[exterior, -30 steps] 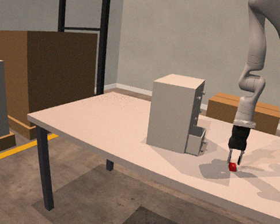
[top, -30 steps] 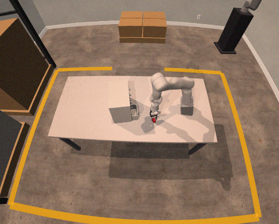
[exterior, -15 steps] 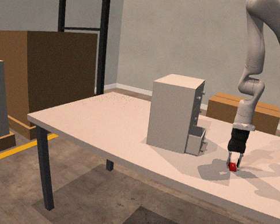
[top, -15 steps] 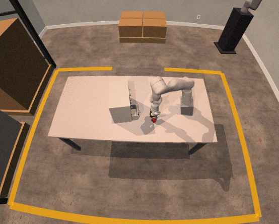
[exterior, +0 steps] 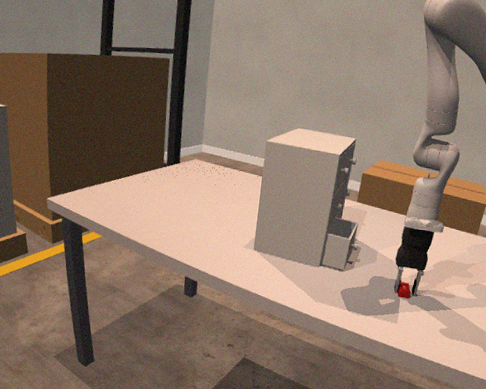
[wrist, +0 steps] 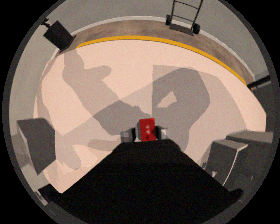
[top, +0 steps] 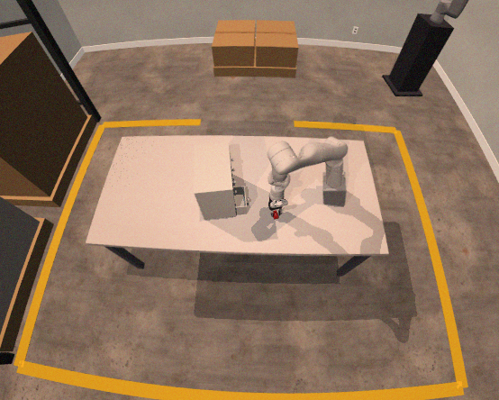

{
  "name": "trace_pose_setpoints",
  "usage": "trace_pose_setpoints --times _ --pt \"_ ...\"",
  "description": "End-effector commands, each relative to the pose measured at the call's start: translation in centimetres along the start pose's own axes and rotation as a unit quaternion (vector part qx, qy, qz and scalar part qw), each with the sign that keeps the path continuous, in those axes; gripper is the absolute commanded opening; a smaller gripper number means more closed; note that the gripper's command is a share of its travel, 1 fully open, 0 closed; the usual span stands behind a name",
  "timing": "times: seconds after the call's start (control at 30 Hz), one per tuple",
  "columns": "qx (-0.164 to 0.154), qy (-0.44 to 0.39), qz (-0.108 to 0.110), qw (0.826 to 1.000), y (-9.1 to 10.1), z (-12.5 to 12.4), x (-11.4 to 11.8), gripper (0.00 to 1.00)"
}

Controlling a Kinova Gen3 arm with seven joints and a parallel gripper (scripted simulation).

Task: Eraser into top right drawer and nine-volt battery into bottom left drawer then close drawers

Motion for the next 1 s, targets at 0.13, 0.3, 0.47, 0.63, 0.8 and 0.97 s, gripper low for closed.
trace_pose_setpoints --times 0.13,0.3,0.47,0.63,0.8,0.97 --pt "0.002 0.001 0.004 1.0 -0.06 -0.16 0.34 0.81" --pt "0.002 0.001 0.004 1.0 -0.06 -0.16 0.34 0.81" --pt "0.002 0.001 0.004 1.0 -0.06 -0.16 0.34 0.51" --pt "0.002 0.001 0.004 1.0 -0.06 -0.16 0.34 0.51" --pt "0.002 0.001 0.004 1.0 -0.06 -0.16 0.34 0.51" --pt "0.002 0.001 0.004 1.0 -0.06 -0.16 0.34 0.51"
Point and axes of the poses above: the point where the finger pads meet when closed, its own y axis back along the fingers, its own x axis across the jaws, z = x × y, the point moved 2 cm from there along y, back along the fingers, and after that the axes turned 6 degrees about -y, right-handed, at the moved point
